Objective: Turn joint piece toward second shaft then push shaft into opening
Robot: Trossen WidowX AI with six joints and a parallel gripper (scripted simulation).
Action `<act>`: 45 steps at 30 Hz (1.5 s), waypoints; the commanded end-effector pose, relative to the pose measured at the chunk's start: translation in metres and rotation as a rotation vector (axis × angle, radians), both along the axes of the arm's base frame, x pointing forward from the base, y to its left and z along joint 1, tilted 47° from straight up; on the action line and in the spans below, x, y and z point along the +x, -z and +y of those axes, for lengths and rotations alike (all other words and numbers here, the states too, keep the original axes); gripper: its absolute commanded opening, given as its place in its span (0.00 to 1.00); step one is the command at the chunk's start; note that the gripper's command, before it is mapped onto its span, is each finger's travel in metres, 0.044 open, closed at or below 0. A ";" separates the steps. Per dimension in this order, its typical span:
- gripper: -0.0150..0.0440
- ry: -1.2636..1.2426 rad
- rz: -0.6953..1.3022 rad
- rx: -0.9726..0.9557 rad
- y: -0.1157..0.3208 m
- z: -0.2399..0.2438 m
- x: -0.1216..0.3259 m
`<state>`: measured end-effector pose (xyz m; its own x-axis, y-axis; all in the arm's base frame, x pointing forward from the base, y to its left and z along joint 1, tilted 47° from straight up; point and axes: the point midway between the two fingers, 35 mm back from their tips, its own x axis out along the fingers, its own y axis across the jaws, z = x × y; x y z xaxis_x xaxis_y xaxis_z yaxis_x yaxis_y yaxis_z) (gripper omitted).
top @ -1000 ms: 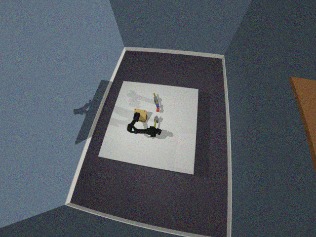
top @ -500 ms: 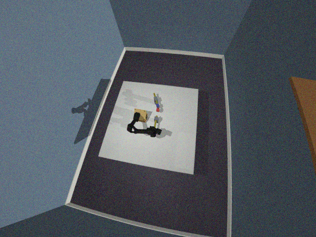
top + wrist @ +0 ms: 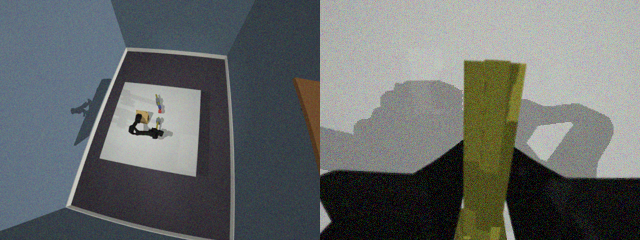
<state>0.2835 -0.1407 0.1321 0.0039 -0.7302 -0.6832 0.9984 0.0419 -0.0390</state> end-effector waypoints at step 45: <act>0.25 -0.034 -0.027 0.003 0.018 0.016 -0.001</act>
